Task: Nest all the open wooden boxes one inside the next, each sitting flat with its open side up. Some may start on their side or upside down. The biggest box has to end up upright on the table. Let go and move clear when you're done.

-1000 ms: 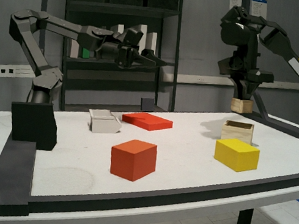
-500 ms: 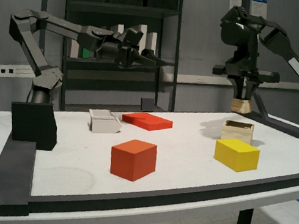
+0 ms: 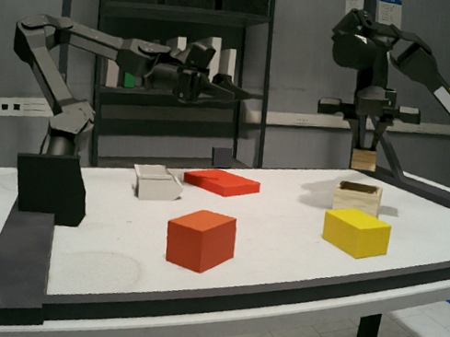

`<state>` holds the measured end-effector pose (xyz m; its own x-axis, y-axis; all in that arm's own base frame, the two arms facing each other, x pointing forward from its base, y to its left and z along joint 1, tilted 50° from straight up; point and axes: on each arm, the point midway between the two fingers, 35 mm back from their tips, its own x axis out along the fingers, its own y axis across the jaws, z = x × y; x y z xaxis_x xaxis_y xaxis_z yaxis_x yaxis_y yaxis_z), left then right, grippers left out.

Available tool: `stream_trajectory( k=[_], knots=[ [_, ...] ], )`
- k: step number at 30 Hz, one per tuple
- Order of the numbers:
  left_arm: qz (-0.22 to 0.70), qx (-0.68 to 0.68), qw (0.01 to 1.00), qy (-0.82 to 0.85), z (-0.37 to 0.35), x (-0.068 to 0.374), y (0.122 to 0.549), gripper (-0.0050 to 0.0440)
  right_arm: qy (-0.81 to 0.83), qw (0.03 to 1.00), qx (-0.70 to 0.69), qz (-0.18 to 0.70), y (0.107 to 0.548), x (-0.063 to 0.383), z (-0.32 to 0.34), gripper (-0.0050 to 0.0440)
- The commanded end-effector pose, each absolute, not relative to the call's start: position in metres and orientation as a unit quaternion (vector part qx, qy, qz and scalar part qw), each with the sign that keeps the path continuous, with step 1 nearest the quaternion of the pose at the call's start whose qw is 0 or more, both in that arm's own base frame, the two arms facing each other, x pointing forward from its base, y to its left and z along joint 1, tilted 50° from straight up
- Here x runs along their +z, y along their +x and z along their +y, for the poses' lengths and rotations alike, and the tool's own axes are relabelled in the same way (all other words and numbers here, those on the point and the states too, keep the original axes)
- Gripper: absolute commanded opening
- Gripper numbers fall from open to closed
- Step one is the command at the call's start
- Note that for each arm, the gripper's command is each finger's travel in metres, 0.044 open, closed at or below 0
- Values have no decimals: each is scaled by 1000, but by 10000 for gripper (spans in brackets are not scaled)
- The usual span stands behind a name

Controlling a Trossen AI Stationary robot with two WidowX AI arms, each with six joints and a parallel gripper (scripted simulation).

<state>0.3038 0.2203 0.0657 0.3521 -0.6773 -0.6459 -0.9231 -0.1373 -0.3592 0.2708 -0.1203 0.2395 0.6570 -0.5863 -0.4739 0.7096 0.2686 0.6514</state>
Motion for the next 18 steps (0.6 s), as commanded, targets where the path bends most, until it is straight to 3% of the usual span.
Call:
stream_trajectory(
  k=[1,18],
  knots=[
    [528,192,347,-751,225,71,305,168,448,794,-406,66,270,241,-119,400],
    [461,322,141,-815,225,71,305,168,448,794,-406,66,270,241,-119,400]
  ],
)
